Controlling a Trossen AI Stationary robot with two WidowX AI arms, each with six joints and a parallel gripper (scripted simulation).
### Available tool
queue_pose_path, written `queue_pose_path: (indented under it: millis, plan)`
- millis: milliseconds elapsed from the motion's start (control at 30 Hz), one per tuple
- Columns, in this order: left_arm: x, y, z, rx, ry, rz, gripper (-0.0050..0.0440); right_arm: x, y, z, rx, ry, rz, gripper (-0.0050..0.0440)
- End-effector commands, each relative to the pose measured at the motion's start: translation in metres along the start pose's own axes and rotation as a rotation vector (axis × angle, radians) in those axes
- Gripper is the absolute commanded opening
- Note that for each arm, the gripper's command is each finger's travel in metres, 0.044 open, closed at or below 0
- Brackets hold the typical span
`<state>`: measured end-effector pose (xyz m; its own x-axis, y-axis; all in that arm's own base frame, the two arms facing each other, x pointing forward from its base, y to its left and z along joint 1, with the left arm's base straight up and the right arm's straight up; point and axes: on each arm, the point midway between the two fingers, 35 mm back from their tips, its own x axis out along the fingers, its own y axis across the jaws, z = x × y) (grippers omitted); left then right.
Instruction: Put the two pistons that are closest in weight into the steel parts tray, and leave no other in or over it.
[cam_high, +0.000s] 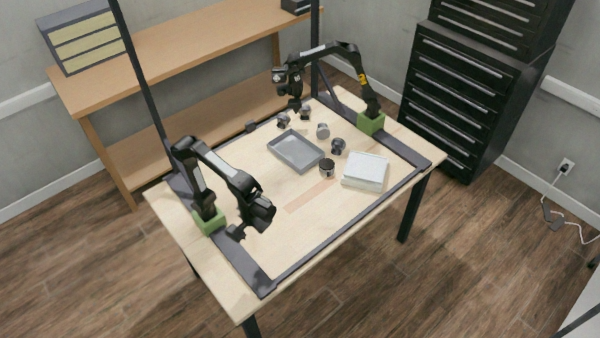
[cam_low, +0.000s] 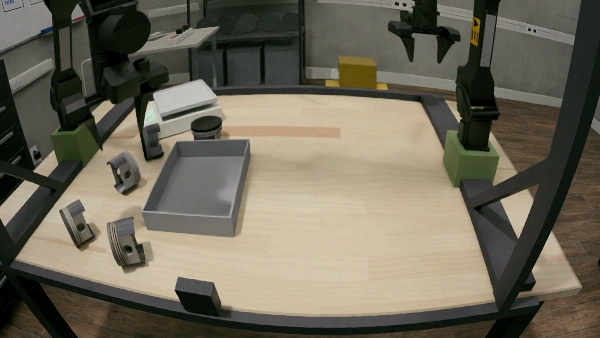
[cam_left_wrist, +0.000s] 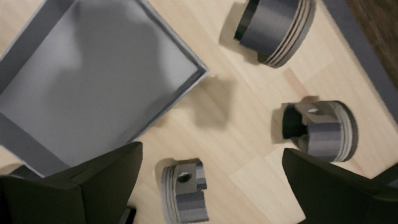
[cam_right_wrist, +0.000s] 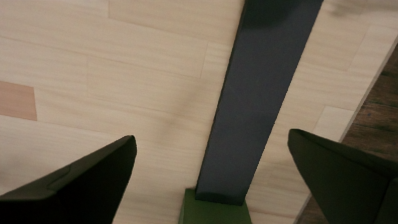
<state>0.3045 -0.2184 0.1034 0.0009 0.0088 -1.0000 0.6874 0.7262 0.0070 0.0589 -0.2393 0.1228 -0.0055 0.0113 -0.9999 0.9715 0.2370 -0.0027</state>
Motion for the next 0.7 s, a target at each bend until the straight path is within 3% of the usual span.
queue_pose_path:
  millis: [0,467,667]
  plan:
    - [-0.011,-0.013,0.023,-0.002,-0.031,0.006,0.0378,-0.009,0.001,0.005,-0.006,-0.033,0.003,0.0400]
    - [-0.013,-0.048,0.070,-0.002,-0.032,0.001,0.0378,-0.009,0.001,0.005,-0.006,-0.033,0.003,0.0400]
    - [-0.013,-0.048,0.070,-0.056,-0.042,-0.001,0.0378,-0.009,0.001,0.005,-0.006,-0.033,0.003,0.0400]
